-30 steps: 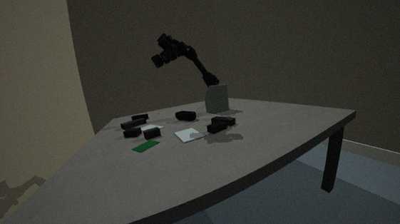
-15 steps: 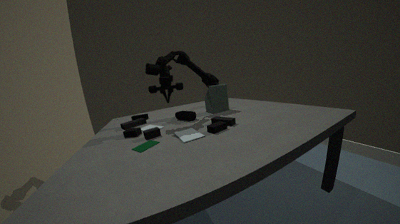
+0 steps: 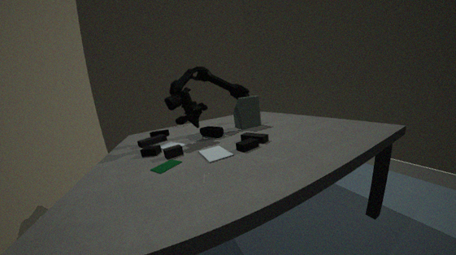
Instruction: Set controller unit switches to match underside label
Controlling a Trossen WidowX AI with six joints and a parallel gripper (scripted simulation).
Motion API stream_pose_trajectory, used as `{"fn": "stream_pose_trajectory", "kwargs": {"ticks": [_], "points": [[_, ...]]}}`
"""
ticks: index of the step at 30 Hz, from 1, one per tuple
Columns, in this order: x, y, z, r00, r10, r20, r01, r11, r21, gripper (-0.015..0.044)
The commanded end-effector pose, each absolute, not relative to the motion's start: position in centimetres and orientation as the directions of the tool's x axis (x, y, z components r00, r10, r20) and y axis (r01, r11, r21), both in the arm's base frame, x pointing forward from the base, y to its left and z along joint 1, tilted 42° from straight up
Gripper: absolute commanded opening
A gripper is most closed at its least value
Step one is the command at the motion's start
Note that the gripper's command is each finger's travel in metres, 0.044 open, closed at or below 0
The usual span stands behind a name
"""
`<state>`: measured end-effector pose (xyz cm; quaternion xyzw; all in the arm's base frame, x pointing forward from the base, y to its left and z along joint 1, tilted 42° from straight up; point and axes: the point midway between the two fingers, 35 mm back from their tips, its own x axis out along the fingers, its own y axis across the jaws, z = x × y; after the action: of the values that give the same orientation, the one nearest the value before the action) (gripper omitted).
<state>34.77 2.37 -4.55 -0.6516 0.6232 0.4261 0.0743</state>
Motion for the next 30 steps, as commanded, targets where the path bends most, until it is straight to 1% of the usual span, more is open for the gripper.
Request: {"fn": "stream_pose_trajectory", "kwargs": {"ticks": [1,9,12,19,23,25,26,30], "points": [[34.8,2.1,-4.5,-0.144,-0.760,-0.634,-0.860,-0.221,0.460,0.0000],[34.9,2.3,-4.4,-0.142,-0.755,-0.640,-0.865,-0.220,0.451,0.0000],[33.8,3.5,-4.9,-0.104,-0.763,-0.638,-0.869,-0.242,0.431,0.0079],[27.9,7.6,-6.6,0.077,-0.771,-0.632,-0.874,-0.357,0.329,0.0263],[24.3,8.5,-7.3,0.176,-0.758,-0.628,-0.865,-0.424,0.269,0.0368],[23.7,8.6,-7.4,0.193,-0.754,-0.628,-0.862,-0.435,0.258,0.0420],[23.7,8.6,-7.4,0.193,-0.754,-0.628,-0.862,-0.435,0.258,0.0440],[23.7,8.6,-7.4,0.193,-0.754,-0.628,-0.862,-0.435,0.258,0.0440]]}}
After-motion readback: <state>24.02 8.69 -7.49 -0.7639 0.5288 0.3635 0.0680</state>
